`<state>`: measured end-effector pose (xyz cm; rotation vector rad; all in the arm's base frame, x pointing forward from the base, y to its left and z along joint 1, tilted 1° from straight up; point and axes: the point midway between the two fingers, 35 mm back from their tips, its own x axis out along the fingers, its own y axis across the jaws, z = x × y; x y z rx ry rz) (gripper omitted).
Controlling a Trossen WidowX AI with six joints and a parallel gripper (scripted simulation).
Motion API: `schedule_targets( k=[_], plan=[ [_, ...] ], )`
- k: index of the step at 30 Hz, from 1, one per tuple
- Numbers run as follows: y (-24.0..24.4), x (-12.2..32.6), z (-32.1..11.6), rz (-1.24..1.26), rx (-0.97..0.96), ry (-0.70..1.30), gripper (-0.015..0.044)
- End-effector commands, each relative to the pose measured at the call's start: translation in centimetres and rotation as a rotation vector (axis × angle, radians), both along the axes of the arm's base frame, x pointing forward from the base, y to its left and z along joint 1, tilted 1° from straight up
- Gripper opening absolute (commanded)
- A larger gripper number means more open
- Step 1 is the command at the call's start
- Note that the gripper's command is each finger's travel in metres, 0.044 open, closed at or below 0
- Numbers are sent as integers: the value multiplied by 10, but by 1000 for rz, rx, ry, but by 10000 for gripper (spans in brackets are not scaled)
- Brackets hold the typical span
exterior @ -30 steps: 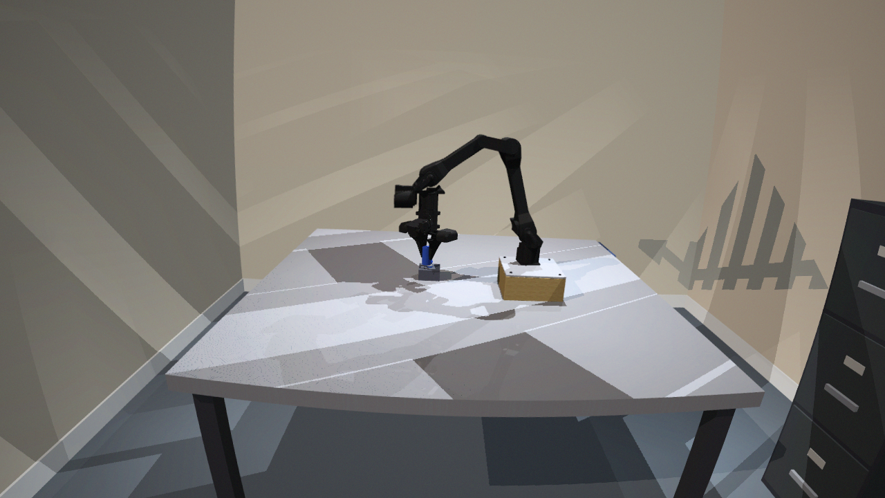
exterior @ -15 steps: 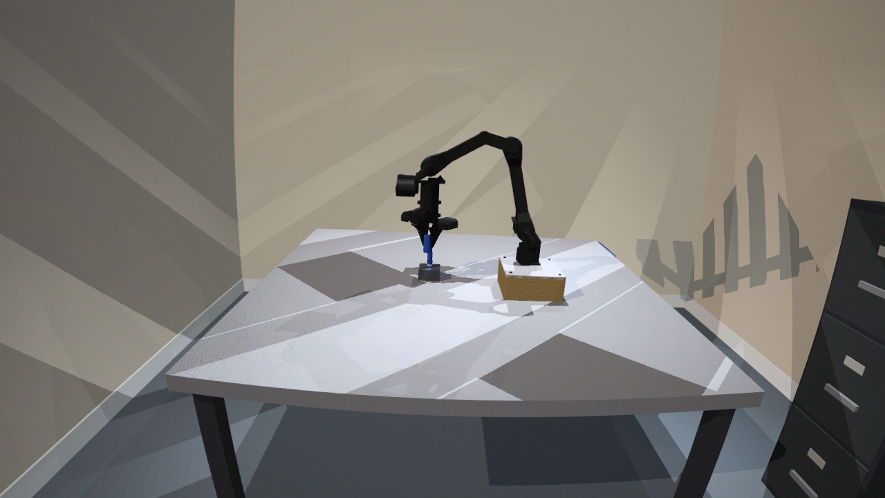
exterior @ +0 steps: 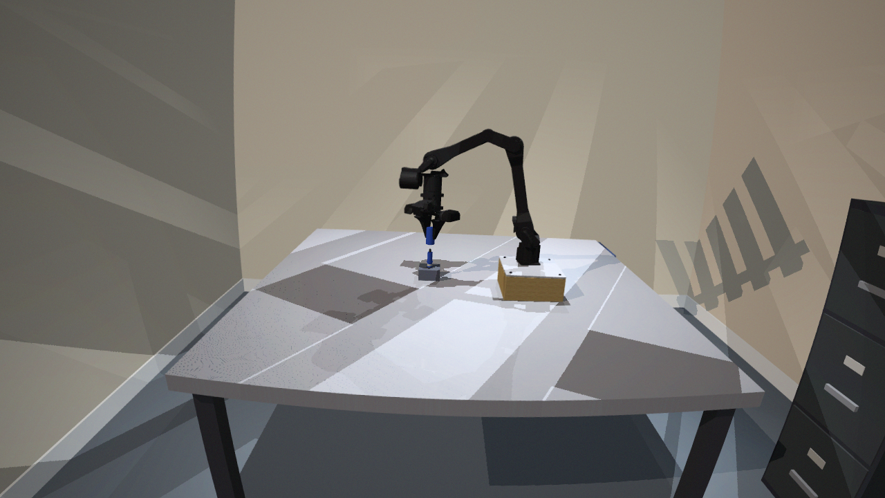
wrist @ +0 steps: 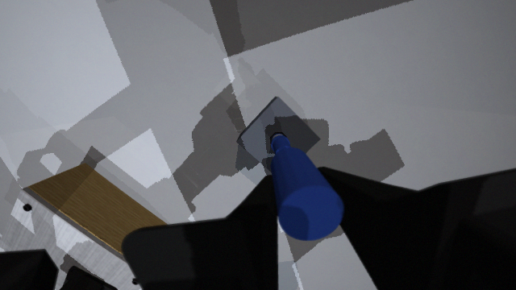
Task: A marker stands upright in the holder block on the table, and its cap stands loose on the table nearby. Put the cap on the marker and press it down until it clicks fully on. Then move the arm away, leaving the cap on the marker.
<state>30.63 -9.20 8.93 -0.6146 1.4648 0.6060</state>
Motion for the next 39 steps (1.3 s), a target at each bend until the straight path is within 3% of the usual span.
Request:
schedule_targets(
  k=[1,39],
  plan=[
    [-1,-1,-4,5,-2,2,0],
    [-1,0,-59,5,-2,2,0]
  ],
)
